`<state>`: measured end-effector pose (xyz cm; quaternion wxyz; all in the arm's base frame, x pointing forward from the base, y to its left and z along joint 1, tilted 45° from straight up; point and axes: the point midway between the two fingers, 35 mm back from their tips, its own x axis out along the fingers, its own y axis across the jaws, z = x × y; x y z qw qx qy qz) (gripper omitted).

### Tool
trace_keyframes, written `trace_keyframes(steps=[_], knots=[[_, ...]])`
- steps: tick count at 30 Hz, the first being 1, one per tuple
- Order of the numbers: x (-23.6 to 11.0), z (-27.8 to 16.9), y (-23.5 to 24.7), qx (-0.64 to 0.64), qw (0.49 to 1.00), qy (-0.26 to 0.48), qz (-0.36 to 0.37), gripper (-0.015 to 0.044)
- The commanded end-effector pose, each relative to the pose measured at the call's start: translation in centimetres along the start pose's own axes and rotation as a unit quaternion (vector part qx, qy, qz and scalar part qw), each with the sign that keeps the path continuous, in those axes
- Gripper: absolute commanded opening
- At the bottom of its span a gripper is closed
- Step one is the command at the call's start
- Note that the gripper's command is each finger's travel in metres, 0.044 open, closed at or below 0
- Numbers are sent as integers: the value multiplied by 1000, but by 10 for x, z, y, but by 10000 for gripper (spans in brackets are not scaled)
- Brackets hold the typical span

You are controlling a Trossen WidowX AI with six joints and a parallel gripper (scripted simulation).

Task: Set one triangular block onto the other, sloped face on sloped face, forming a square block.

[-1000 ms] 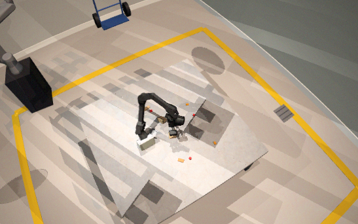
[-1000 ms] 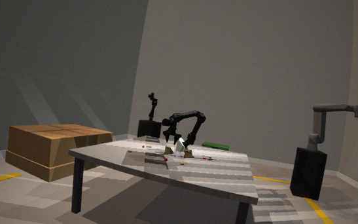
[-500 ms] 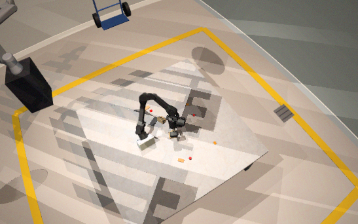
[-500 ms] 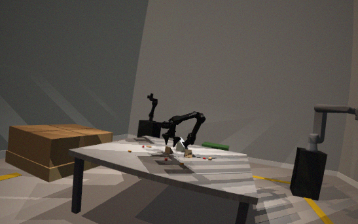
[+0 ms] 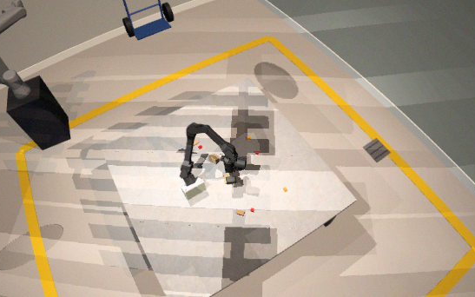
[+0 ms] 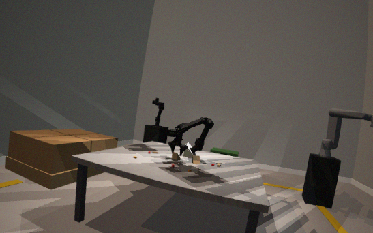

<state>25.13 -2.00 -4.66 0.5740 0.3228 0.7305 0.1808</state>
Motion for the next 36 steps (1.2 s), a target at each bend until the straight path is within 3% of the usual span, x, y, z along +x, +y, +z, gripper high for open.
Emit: trace_keyframes(steps=[1, 19, 25, 32, 36], knots=[[7, -1, 0, 4, 1000, 1, 3, 440], [34, -3, 1, 3, 1000, 2, 5, 440], [34, -3, 1, 3, 1000, 2, 5, 282], [34, -3, 1, 3, 1000, 2, 5, 236], [33, -3, 0, 3, 1000, 2, 5, 131]])
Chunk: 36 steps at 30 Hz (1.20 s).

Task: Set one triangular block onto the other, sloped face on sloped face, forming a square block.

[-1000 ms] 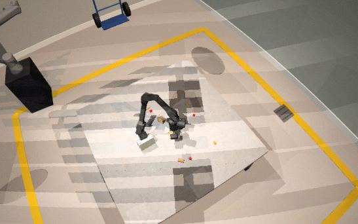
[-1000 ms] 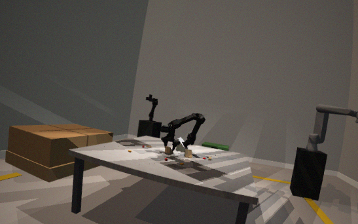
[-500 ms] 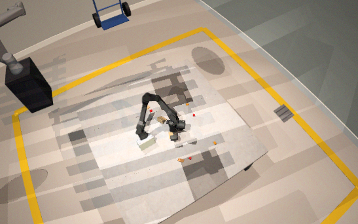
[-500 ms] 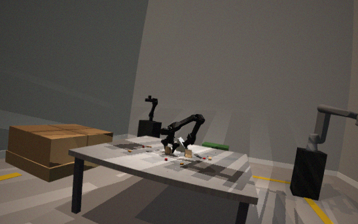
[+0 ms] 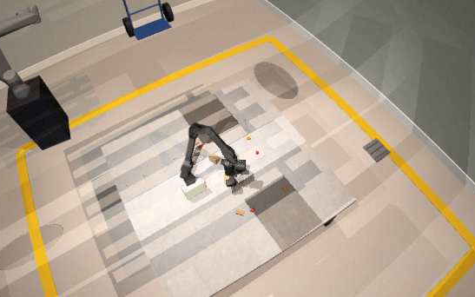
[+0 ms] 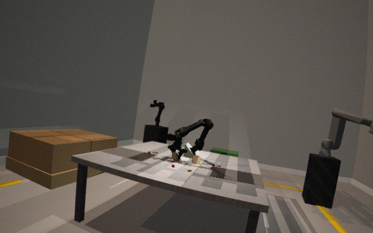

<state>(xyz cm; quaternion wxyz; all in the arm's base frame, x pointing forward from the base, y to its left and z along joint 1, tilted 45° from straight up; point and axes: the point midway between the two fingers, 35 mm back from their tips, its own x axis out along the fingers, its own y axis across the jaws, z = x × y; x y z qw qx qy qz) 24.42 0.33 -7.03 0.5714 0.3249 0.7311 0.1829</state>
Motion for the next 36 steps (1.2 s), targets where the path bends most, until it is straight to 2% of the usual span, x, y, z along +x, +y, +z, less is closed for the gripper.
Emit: trace_keyframes(steps=[1, 5, 8, 17, 36], knots=[[-2, 0, 0, 2, 1000, -1, 2, 105], [-19, 1, 0, 1, 1000, -1, 0, 0], [-29, 0, 0, 0, 1000, 0, -1, 0], [-28, 0, 0, -16, 1000, 0, 1, 0], [-27, 0, -1, -262, 965, -1, 2, 0]])
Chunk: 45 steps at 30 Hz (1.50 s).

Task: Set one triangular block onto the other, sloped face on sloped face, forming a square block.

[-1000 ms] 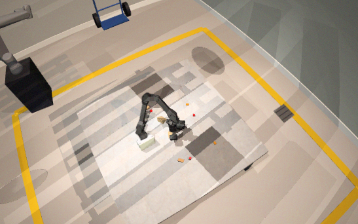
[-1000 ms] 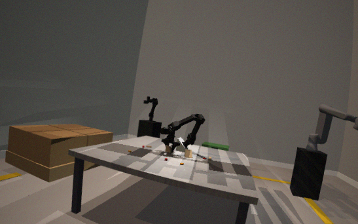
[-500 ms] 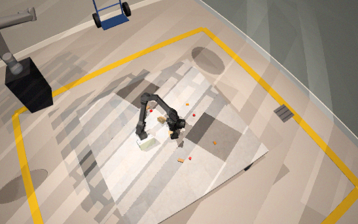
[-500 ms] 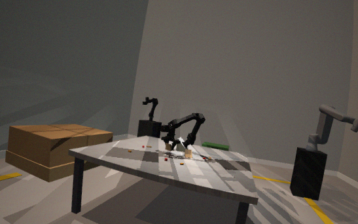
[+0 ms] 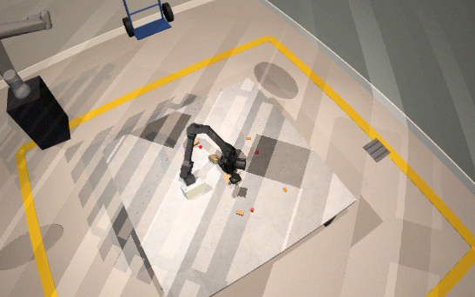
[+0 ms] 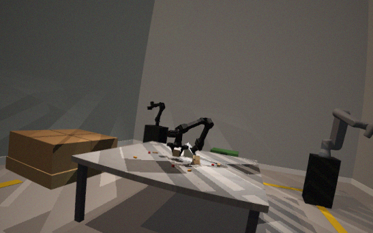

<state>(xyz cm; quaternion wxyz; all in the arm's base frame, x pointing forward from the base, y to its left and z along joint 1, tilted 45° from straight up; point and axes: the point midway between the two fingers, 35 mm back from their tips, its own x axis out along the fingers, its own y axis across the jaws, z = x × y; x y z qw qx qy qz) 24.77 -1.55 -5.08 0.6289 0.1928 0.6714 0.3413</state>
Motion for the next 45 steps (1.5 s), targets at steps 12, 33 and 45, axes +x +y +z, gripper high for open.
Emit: trace_keyframes(steps=[12, 33, 45], knots=[[0, 0, -1, -197, 980, 1, -1, 0], [0, 1, -2, -456, 890, 1, -1, 0], [0, 1, -2, -575, 818, 1, -1, 0]])
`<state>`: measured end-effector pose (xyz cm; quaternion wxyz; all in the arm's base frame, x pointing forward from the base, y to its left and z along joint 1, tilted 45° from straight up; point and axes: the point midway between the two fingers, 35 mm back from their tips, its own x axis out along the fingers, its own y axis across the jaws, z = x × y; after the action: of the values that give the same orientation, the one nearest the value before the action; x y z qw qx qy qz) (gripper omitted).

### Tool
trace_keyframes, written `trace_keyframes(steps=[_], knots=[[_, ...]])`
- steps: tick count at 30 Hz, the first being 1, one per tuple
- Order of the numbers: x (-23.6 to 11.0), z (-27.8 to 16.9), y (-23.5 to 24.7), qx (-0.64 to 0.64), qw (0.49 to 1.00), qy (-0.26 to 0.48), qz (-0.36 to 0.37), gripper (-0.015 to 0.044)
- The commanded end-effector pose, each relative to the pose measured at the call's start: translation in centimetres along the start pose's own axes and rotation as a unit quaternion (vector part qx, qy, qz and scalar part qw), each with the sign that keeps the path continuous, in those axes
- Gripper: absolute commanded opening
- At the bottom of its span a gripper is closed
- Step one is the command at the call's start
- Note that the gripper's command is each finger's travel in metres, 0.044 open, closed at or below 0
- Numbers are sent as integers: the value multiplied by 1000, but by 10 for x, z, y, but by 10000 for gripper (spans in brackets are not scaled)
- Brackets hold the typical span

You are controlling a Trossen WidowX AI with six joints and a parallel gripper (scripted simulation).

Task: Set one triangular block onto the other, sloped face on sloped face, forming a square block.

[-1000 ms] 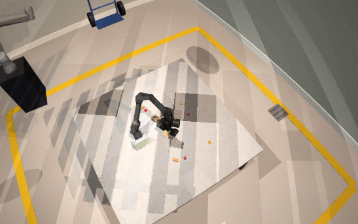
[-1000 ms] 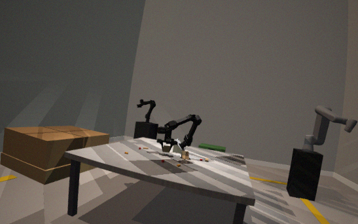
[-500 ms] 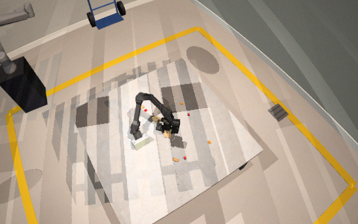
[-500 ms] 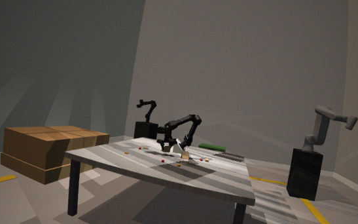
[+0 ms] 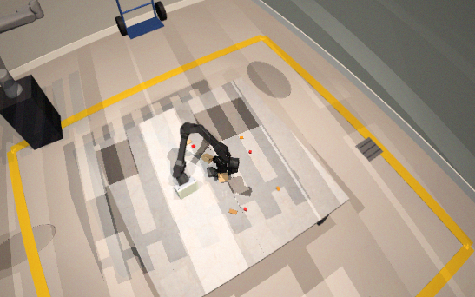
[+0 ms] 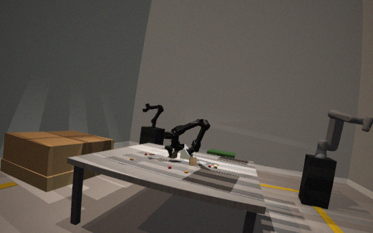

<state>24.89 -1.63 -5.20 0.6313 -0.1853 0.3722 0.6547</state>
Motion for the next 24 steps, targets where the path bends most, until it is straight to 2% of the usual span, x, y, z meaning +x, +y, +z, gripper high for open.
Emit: trace_keyframes(steps=[1, 24], knots=[[0, -1, -1, -29, 1000, 2, 0, 0], [26, 0, 0, -18, 1000, 0, 1, 0]])
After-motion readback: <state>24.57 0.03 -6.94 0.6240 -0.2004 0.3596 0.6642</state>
